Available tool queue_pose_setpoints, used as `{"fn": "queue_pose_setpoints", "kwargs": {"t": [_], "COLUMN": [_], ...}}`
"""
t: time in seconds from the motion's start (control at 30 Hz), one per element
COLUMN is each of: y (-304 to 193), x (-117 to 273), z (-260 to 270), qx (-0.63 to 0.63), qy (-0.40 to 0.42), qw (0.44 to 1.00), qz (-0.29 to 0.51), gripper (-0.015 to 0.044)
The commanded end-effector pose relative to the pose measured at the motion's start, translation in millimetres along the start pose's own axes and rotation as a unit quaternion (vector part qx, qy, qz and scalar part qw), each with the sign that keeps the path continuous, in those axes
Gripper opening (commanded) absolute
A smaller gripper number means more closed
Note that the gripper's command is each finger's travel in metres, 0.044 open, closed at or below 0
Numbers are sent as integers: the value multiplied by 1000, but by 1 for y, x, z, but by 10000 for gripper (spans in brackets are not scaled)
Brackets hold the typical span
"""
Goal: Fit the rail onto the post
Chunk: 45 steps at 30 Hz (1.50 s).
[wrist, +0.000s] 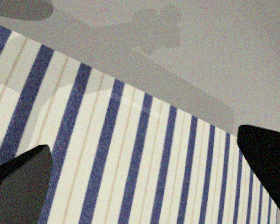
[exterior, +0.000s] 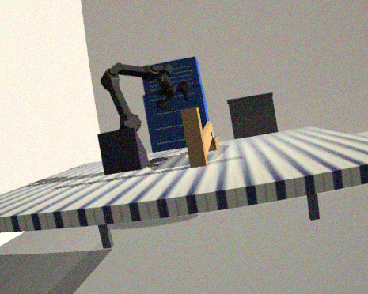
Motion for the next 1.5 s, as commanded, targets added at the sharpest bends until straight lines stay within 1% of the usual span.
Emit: {"fn": "queue_pose_setpoints", "kwargs": {"t": [0.0, 0.17, 0.33, 0.47, 0.57, 0.73, 0.87, 1.0, 1.13, 1.27, 1.33, 1.47], "y": [-52, -128, -198, -246, -267, -330, -377, -418, -445, -462, -464, -464], "x": [-16, -19, -5, 9, 18, 45, 74, 111, 148, 187, 193, 193], "z": [-3, -7, -6, 1, 2, 27, 56, 95, 137, 189, 197, 197], "qx": [1, -5, -23, -39, -78, -103, -127, -161, -198, -241, -248, -248], "qy": [17, 39, 62, 89, 72, 129, 180, 228, 259, 269, 268, 268], "qw": [997, 985, 969, 956, 947, 926, 912, 900, 895, 898, 900, 900], "qz": [71, 165, 237, 278, 303, 338, 347, 336, 305, 251, 240, 240], "gripper": [440, 440, 440, 440, 440, 440, 440, 440, 440, 440, 440, 440]}}
Point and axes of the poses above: the point midway between the two fingers, 35 mm back from their tips, its own x axis back along the fingers, its own z axis across the jaws, y = z × x, the point moved 4 cm from there along x, back along the fingers, and after that the axes turned 13 degrees about x, right-handed, at the moved point
